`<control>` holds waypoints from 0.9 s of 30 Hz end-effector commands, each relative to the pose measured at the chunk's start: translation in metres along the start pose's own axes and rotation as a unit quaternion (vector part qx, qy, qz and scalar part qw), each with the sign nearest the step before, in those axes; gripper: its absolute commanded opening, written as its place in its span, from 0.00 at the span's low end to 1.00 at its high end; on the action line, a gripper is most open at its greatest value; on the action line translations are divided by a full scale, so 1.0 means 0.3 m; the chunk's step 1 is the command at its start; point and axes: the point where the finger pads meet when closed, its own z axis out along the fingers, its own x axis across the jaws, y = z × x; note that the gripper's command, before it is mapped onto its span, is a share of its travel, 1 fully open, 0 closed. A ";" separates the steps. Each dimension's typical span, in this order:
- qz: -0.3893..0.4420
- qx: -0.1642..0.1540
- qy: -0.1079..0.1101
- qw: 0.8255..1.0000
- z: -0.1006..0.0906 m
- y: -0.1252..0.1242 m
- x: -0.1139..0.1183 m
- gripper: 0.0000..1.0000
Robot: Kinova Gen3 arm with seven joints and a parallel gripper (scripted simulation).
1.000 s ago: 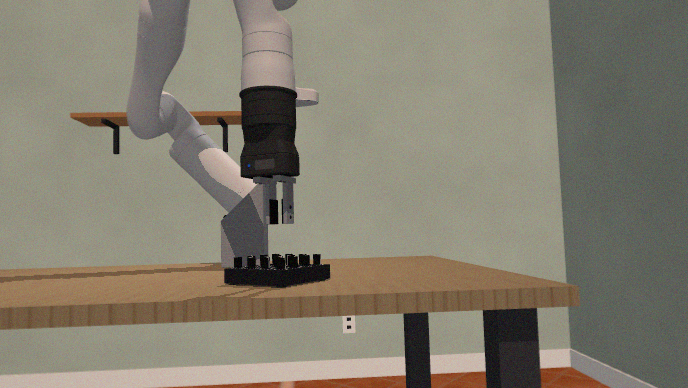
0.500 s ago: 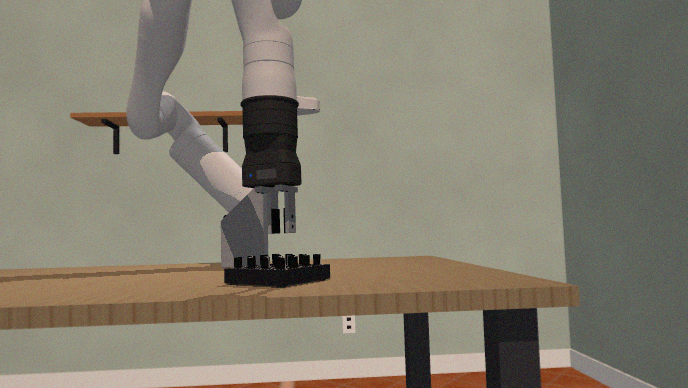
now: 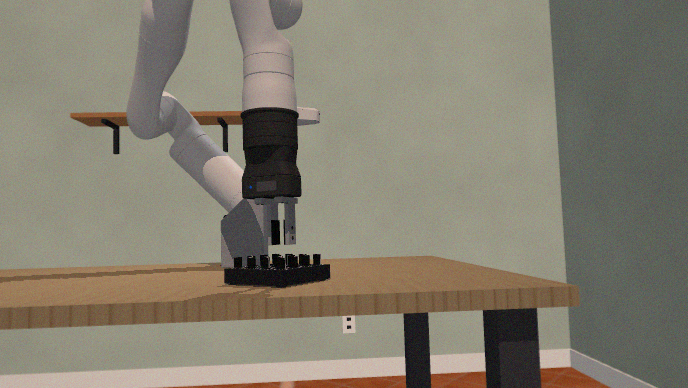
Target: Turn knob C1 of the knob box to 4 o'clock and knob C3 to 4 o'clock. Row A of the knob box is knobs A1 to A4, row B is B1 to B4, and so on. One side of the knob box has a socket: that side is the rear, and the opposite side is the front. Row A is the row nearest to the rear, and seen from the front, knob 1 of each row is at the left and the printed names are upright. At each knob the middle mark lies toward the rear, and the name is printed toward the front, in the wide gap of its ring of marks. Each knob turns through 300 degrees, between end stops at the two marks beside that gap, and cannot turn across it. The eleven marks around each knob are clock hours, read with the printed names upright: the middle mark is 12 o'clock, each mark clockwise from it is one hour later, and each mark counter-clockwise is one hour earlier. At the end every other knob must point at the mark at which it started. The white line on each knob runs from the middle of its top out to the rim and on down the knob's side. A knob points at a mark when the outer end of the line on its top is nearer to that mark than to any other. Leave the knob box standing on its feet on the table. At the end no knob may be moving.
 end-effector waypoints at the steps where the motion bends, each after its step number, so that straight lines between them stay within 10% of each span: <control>1: -0.003 -0.001 -0.003 1.000 0.021 0.005 -0.012 0.46; 27: -0.003 -0.001 -0.003 1.000 0.034 0.005 -0.013 0.46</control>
